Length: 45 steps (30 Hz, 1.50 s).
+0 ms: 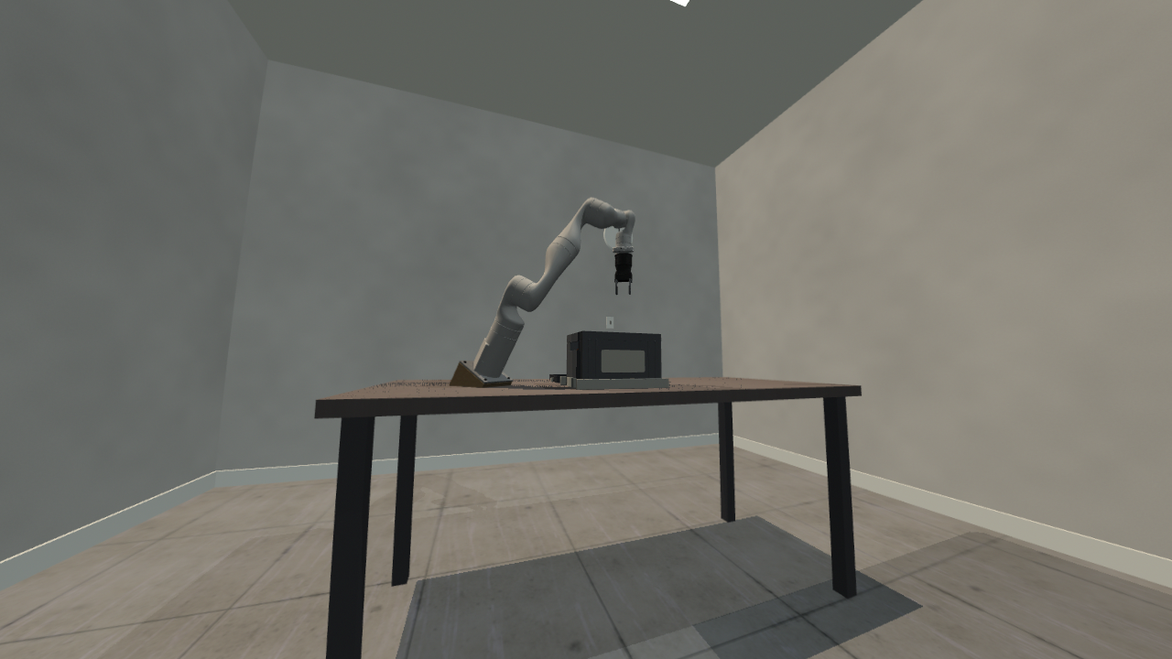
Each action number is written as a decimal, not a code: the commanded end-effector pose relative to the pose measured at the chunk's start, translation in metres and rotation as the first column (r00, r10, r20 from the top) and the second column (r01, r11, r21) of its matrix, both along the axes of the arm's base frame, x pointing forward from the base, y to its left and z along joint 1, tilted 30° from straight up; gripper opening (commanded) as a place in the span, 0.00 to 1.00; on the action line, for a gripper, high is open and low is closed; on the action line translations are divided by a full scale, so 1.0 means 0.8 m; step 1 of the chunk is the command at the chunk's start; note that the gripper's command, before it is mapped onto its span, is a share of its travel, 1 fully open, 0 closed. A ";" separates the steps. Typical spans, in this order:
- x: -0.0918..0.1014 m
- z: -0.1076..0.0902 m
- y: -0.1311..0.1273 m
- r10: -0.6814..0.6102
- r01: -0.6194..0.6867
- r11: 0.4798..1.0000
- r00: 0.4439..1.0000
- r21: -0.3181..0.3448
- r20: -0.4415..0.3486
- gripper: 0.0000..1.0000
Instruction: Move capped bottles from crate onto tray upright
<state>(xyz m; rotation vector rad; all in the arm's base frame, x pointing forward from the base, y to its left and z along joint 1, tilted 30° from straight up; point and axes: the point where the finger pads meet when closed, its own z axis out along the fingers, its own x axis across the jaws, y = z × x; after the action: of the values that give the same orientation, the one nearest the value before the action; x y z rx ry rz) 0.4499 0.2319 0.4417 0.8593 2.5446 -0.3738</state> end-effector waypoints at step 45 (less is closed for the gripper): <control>-0.049 -0.057 -0.072 0.270 -0.286 0.954 0.951 -0.094 -0.152 1.00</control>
<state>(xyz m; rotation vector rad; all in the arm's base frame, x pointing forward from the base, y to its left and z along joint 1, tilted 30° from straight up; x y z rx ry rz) 0.4163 0.1824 0.3943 0.4514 2.6895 -0.4980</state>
